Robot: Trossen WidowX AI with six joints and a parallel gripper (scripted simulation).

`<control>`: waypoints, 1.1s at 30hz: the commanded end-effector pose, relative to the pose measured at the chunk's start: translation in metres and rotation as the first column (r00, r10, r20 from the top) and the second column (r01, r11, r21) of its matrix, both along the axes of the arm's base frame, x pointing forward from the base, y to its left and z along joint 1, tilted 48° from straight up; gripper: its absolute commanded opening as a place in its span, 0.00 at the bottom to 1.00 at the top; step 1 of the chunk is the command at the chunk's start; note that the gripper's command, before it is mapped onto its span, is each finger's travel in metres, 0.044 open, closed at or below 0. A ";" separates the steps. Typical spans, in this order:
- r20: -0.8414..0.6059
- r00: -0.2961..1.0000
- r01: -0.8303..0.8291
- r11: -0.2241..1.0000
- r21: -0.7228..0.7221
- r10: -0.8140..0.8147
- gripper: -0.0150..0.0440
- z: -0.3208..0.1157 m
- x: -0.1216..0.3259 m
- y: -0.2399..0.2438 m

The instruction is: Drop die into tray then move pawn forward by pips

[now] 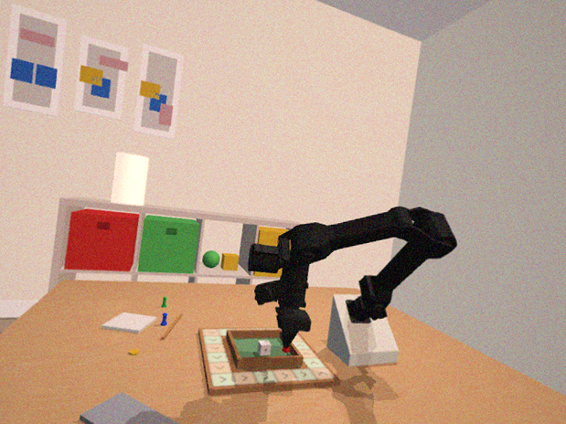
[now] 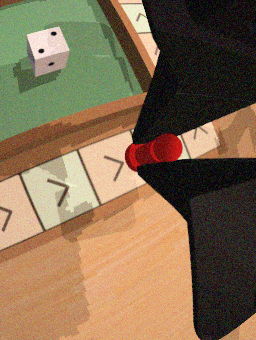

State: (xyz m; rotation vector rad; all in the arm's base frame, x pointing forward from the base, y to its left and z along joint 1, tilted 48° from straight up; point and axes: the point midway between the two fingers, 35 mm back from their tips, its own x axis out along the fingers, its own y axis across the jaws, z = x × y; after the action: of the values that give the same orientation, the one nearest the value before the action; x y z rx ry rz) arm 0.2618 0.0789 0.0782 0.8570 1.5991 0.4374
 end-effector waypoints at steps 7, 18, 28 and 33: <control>0.006 1.000 -0.006 1.000 0.004 0.006 0.25 0.045 -0.002 -0.043; 0.006 1.000 -0.006 1.000 0.007 0.006 0.25 0.046 -0.016 -0.040; 0.005 1.000 -0.005 1.000 0.007 0.005 0.25 0.032 -0.044 -0.021; 0.004 1.000 -0.005 1.000 0.007 0.005 0.25 0.024 -0.059 -0.013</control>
State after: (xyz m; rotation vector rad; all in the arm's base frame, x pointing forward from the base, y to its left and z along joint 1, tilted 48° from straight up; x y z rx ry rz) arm 0.2135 0.0599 0.1070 0.8507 1.5942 0.4463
